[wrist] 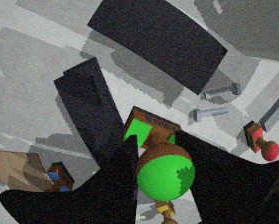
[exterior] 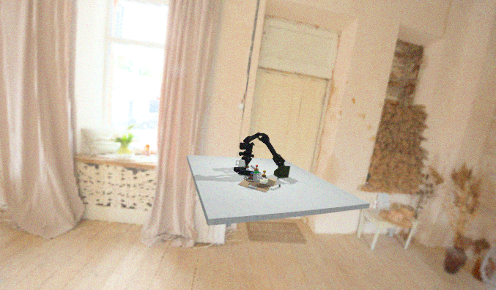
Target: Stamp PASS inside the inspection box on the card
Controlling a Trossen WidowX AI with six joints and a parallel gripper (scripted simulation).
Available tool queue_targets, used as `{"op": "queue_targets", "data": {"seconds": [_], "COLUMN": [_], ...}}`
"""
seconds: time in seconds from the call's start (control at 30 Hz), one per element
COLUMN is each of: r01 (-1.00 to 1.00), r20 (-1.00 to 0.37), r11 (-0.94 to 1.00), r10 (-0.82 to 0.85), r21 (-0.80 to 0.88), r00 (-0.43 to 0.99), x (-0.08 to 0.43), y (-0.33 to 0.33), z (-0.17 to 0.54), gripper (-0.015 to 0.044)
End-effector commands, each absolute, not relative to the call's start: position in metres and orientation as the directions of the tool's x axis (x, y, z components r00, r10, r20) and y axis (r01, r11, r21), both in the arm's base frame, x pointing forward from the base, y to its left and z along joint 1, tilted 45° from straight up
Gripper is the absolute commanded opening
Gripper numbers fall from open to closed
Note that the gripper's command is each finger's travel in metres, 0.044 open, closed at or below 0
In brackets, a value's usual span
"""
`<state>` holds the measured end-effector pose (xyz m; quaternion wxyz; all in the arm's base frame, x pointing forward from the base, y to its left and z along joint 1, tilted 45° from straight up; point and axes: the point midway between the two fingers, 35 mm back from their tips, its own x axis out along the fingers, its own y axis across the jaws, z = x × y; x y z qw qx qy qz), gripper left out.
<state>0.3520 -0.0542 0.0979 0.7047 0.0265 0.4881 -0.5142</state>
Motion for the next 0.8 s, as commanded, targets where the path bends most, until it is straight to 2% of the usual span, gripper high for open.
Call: {"op": "queue_targets", "data": {"seconds": [0.0, 0.77], "r01": [0.746, 0.747], "r20": [-0.712, -0.710], "r11": [0.470, 0.468], "r10": [-0.702, -0.704], "r21": [-0.471, -0.472], "r00": [-0.008, -0.008], "x": [0.351, 0.349], "y": [-0.059, -0.086], "z": [0.092, 0.066], "gripper": [0.0000, 0.0000]}}
